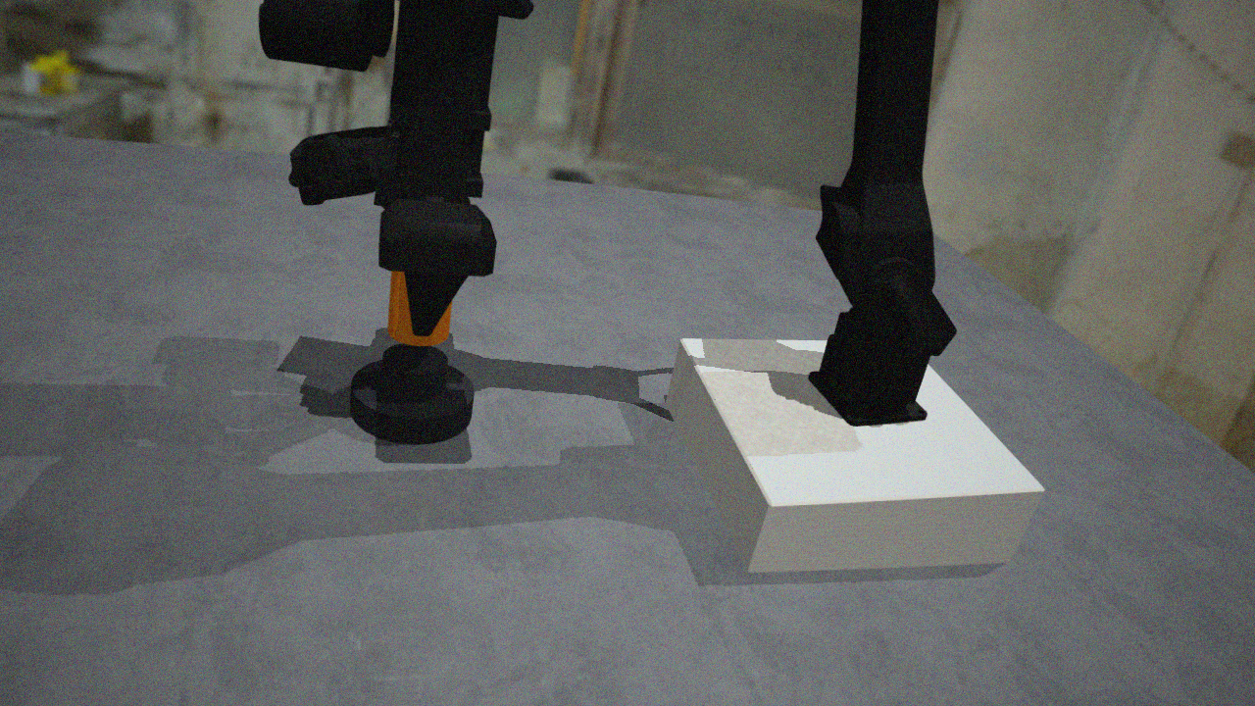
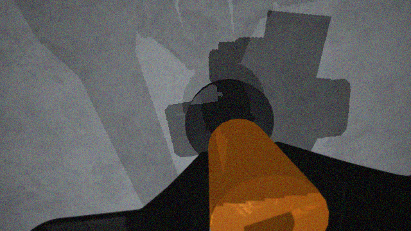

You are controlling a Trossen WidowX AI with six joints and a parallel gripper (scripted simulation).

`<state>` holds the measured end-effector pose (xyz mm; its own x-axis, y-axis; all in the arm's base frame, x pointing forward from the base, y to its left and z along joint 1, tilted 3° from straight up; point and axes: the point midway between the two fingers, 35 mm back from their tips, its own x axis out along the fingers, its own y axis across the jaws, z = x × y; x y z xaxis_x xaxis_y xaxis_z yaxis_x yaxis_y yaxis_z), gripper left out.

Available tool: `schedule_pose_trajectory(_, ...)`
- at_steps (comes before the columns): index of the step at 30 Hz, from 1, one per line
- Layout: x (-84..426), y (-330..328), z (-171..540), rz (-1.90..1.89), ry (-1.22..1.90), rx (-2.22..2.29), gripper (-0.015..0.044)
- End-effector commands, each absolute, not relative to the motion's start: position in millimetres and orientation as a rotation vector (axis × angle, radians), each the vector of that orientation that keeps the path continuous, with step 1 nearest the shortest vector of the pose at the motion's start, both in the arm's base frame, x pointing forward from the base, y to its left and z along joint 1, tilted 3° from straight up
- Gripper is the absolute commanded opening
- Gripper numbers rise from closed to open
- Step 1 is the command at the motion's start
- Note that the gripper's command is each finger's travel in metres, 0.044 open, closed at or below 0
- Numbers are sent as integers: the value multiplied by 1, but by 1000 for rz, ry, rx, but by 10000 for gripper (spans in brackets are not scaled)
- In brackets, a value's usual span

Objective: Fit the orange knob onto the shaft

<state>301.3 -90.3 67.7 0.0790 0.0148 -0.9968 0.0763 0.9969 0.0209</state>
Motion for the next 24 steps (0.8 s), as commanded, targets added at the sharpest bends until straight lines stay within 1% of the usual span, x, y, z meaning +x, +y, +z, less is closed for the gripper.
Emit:
schedule_pose_trajectory(1, 302, -90, 70, -10, 1488, 37, 0)
schedule_pose_trajectory(6, 302, -90, 68, 106, 1485, -89, 0)
schedule_pose_trajectory(24, 302, -90, 65, 106, 1485, -89, 0)
